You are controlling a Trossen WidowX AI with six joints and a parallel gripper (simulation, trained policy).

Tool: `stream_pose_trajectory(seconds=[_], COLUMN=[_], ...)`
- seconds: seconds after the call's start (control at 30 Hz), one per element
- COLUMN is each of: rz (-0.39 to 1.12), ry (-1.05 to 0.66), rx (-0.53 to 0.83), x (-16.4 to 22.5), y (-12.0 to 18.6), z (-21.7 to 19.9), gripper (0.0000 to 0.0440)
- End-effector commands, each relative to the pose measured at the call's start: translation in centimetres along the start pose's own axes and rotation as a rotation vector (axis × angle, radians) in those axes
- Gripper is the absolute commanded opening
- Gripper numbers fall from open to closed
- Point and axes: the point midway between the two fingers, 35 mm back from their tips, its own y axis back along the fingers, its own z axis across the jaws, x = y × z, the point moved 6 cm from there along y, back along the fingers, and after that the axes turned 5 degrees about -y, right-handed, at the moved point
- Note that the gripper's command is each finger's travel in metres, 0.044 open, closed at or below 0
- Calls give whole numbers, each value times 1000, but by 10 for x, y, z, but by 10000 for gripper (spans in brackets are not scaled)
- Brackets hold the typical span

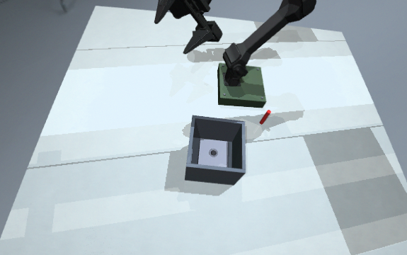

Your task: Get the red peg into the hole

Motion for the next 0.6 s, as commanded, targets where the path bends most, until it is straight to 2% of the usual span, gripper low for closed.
stream_pose_trajectory(seconds=[0.0,0.57], rz=[34,273], ry=[28,165], rx=[43,323], x=[12,99], y=[-8,-32], z=[-3,-49], gripper=[440,440])
